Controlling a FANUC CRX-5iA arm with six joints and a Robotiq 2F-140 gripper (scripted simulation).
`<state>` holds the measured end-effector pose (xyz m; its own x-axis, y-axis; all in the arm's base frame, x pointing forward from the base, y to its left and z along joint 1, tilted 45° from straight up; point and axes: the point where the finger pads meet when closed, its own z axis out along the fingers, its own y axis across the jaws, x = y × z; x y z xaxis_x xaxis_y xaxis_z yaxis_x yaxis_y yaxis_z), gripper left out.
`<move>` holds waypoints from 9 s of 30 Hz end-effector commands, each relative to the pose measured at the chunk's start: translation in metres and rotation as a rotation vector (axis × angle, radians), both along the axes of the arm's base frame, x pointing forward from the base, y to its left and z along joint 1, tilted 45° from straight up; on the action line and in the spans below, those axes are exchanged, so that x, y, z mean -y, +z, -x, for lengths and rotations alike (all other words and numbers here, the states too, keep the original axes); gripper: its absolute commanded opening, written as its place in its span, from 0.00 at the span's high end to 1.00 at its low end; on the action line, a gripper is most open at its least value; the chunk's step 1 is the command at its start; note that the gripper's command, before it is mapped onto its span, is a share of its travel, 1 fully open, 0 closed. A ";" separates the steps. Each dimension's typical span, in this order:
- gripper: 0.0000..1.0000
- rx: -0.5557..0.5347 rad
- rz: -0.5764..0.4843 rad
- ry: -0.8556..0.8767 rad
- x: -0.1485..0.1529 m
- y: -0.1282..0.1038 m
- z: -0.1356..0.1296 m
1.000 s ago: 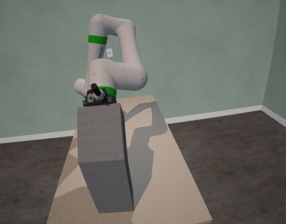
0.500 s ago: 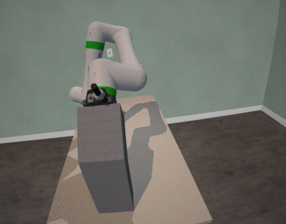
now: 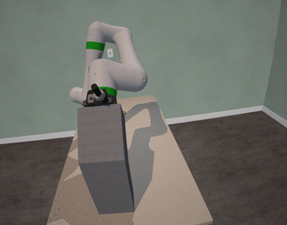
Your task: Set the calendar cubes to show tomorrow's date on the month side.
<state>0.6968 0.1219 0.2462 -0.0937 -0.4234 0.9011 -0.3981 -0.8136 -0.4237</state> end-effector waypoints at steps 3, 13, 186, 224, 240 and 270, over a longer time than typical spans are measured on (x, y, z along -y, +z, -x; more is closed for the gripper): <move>0.64 0.000 0.000 0.000 0.000 -0.002 -0.002; 0.64 0.000 0.000 0.000 0.000 -0.011 -0.011; 0.75 -0.213 -0.104 0.111 0.003 0.007 0.002; 0.75 -0.486 -0.231 0.212 0.029 0.026 -0.010; 0.75 -0.633 -0.309 0.324 0.012 0.016 -0.003; 0.75 -0.852 -0.417 0.444 0.015 0.021 -0.008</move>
